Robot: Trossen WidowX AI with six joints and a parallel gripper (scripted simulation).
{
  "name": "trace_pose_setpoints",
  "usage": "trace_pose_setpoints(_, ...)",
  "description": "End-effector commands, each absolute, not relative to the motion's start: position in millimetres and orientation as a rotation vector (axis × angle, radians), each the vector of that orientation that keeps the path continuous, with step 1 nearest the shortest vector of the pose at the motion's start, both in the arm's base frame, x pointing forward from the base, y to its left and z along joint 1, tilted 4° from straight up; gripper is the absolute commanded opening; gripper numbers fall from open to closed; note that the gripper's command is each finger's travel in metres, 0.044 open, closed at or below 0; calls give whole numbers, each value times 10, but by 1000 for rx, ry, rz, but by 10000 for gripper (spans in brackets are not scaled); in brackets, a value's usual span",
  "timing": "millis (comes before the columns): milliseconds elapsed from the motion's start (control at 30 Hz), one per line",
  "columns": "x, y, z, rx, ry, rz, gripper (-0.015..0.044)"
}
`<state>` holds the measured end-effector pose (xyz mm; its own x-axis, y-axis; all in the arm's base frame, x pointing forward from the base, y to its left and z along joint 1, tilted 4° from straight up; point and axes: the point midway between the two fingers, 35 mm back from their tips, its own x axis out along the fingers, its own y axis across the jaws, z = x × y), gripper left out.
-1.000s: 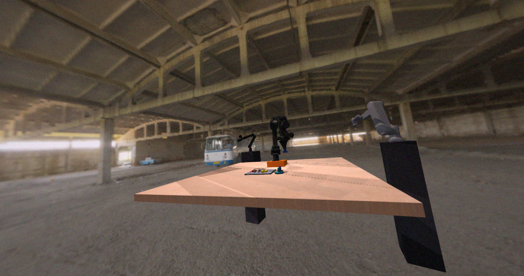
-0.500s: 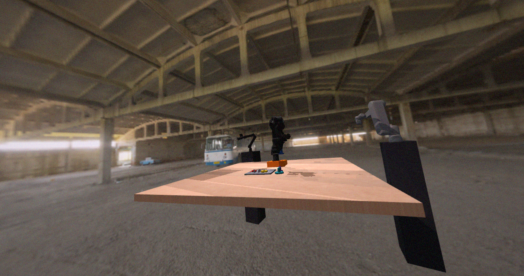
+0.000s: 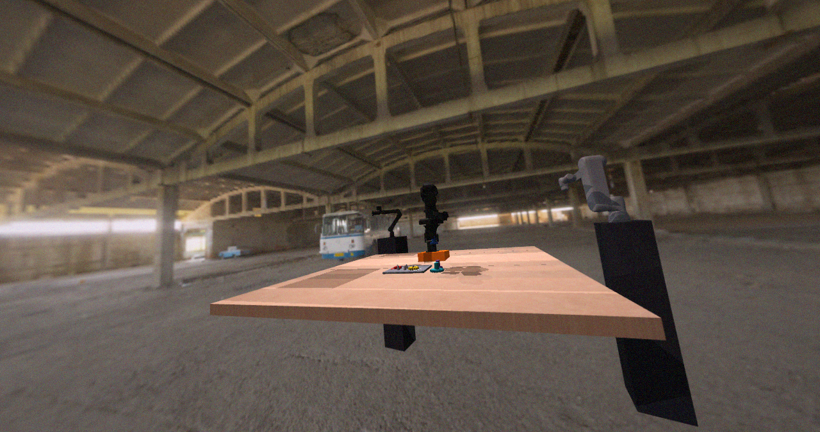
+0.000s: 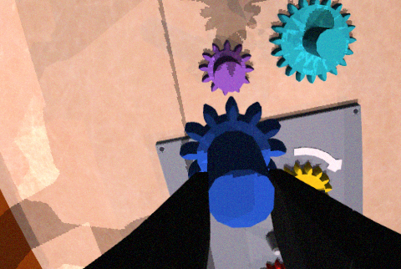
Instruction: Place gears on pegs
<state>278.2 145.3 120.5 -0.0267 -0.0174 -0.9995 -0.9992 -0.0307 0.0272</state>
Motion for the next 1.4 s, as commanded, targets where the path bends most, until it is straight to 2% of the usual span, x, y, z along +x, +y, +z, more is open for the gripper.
trace_pose_setpoints(0,2876,1359,1142,-1239,1234,1245,0)
trace_pose_setpoints(1367,3449,453,827,-1244,1239,1234,0)
